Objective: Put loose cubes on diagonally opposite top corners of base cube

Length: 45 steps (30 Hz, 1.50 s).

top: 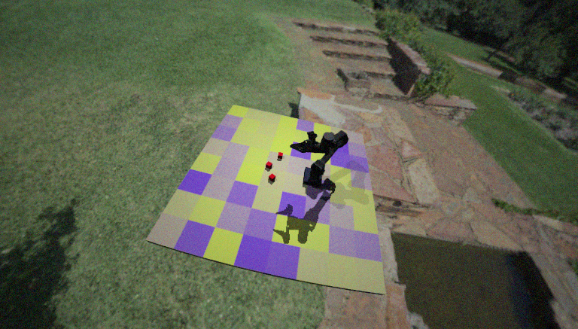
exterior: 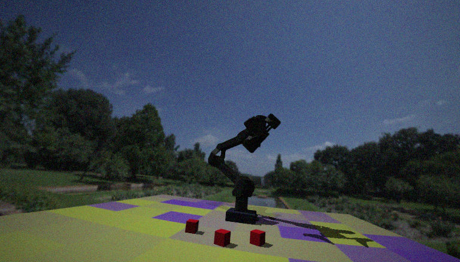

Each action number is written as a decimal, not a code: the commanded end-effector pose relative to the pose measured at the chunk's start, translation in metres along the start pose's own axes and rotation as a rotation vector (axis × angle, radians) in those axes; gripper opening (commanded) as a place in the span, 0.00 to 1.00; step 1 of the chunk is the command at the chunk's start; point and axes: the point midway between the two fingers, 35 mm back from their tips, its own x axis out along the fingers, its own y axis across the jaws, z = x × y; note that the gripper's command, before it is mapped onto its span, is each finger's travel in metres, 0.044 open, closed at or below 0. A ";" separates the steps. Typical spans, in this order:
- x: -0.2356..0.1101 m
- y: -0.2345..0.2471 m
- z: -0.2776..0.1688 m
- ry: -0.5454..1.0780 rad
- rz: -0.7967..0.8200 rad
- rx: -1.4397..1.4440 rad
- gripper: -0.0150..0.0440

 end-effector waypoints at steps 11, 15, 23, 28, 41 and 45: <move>0.042 -0.012 -0.017 0.100 -0.205 -0.212 0.70; 0.059 -0.022 -0.023 0.163 -0.293 -0.306 0.70; 0.091 -0.051 -0.031 0.319 -0.471 -0.448 0.70; 0.109 -0.074 -0.034 0.435 -0.580 -0.503 0.70; 0.140 -0.148 -0.035 0.780 -0.822 -0.507 0.70; 0.144 -0.173 -0.034 0.891 -0.878 -0.468 0.70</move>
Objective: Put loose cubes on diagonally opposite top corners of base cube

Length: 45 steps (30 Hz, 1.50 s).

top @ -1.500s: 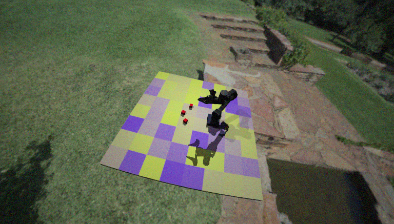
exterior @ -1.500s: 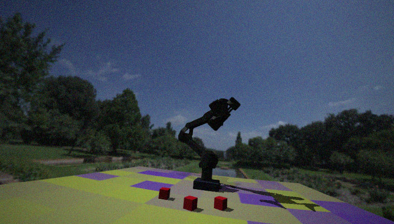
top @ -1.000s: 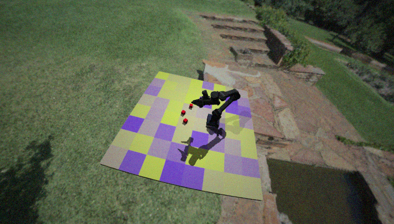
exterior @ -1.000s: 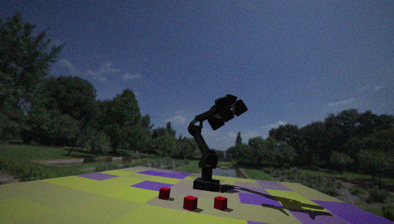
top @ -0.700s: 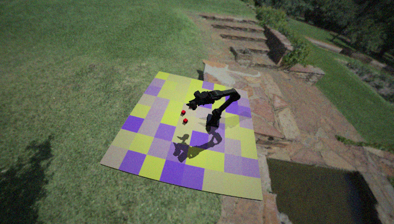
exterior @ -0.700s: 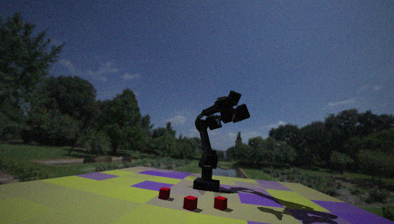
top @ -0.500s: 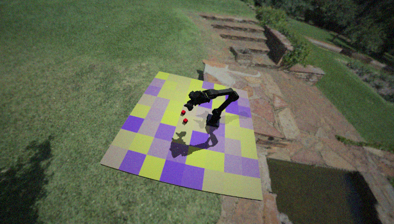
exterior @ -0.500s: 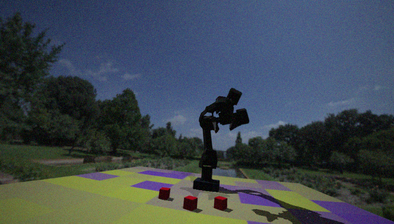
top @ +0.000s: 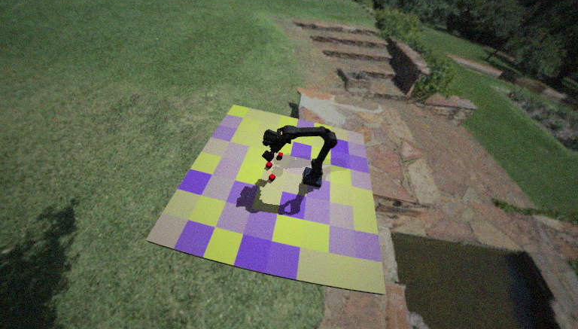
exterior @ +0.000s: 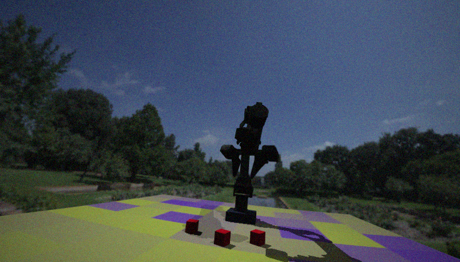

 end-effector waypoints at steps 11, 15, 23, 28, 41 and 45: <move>0.061 -0.044 0.003 0.389 0.005 0.039 0.70; 0.063 -0.044 0.002 0.389 0.005 0.039 0.70; 0.115 -0.043 -0.019 0.389 0.005 0.039 0.70; 0.120 -0.043 -0.021 0.389 0.005 0.039 0.70; 0.137 -0.043 -0.028 0.389 0.005 0.039 0.70; 0.143 -0.043 -0.030 0.389 0.005 0.039 0.70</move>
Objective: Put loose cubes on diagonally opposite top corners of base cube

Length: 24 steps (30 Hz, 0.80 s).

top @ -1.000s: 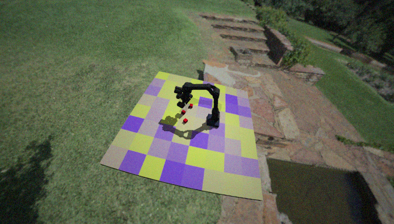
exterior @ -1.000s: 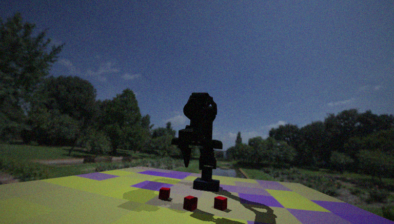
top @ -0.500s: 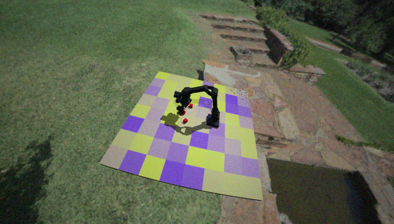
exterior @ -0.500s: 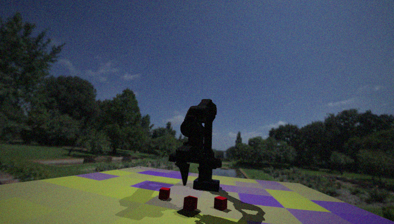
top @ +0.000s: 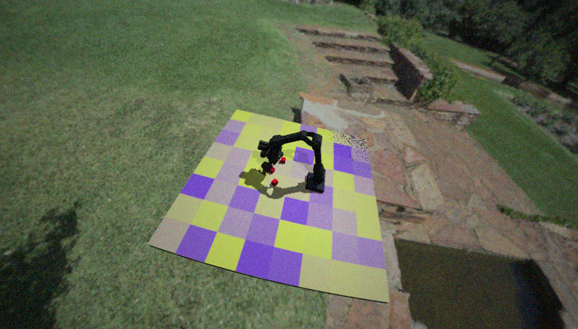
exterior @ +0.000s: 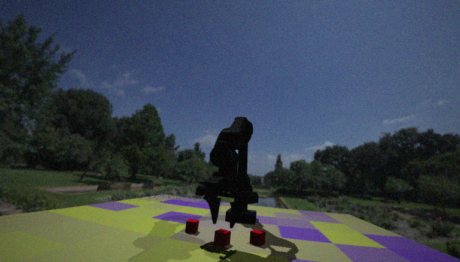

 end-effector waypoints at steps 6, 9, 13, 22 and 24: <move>0.019 0.000 -0.004 0.017 0.000 -0.003 0.70; 0.024 0.000 -0.004 0.018 0.000 -0.003 0.70; 0.030 0.000 -0.004 0.018 0.000 -0.003 0.70; 0.031 0.000 -0.004 0.018 0.000 -0.003 0.44; 0.031 0.000 -0.004 0.018 0.000 -0.003 0.43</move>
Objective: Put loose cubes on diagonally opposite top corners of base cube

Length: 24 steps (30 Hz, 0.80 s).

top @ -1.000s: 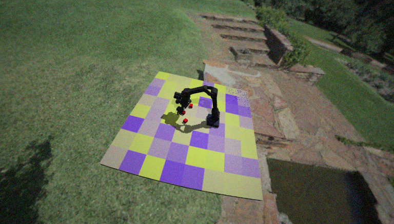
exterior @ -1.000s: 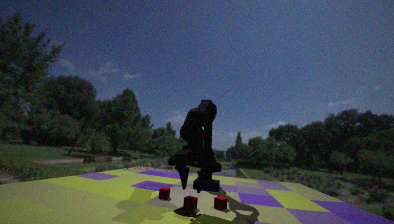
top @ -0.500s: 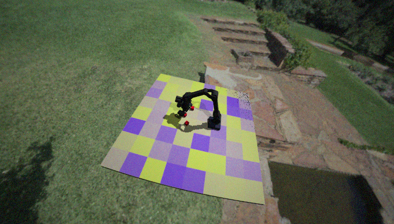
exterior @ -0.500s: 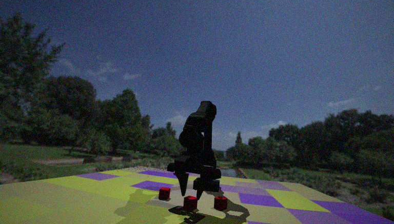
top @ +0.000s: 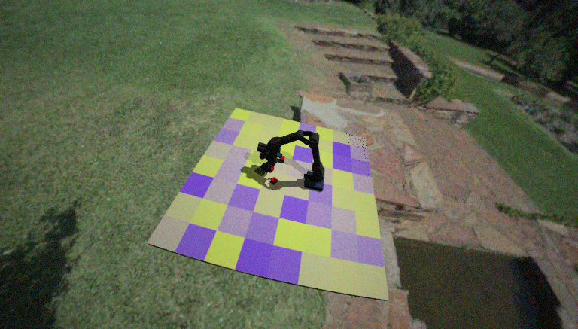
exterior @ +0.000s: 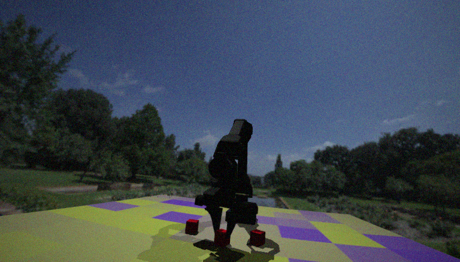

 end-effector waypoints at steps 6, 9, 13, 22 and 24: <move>-0.008 0.001 0.000 0.007 0.003 -0.002 0.43; -0.017 0.001 0.001 0.007 0.003 -0.002 0.43; -0.030 0.001 0.003 0.007 0.003 -0.002 0.43; -0.058 0.002 0.004 0.007 0.003 -0.002 0.43; -0.064 0.001 0.004 0.007 0.003 -0.002 0.43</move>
